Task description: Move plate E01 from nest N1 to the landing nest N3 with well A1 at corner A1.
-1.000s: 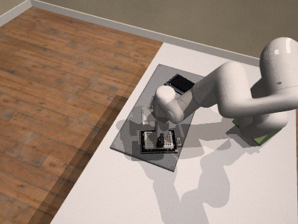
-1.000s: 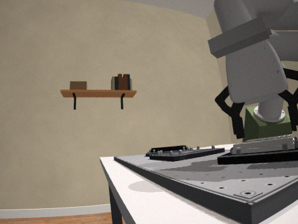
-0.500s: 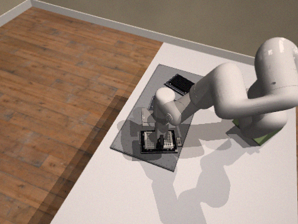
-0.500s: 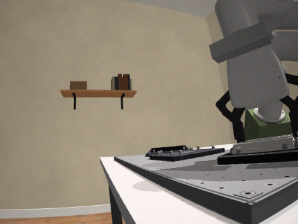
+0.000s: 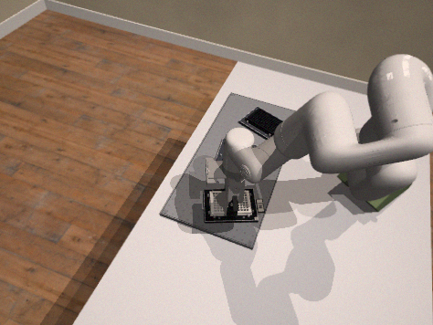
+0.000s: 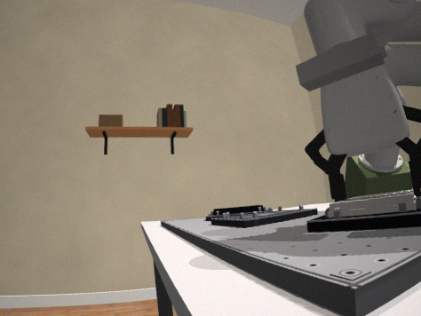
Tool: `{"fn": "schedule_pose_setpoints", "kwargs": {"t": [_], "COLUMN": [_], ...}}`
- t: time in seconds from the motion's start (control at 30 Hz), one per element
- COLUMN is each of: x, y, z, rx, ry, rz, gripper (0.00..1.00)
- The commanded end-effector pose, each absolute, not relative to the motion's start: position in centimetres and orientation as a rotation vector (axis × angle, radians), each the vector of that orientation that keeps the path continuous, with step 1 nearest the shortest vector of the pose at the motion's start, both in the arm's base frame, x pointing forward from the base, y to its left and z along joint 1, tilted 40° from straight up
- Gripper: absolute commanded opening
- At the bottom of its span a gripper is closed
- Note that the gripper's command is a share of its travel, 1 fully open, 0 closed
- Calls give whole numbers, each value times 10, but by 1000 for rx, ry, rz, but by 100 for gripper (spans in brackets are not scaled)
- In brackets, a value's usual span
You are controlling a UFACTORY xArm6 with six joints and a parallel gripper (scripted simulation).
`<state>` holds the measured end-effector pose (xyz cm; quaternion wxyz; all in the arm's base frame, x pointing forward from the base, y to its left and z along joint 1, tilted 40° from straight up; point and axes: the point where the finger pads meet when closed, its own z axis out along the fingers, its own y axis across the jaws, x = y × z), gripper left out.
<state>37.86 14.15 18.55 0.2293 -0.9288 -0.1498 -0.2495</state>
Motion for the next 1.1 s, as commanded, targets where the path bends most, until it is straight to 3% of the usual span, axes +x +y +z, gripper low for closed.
{"fn": "schedule_pose_setpoints", "kwargs": {"t": [0.0,0.13,0.17,1.07], "x": [379,379,379,379], "y": [141,141,141,141], "z": [186,186,187,187], "rx": [-2556,-2556,-2556,-2556], "ry": [-412,-412,-412,-412], "rz": [-690,-690,-690,-689], "gripper": [100,100,0,0]}}
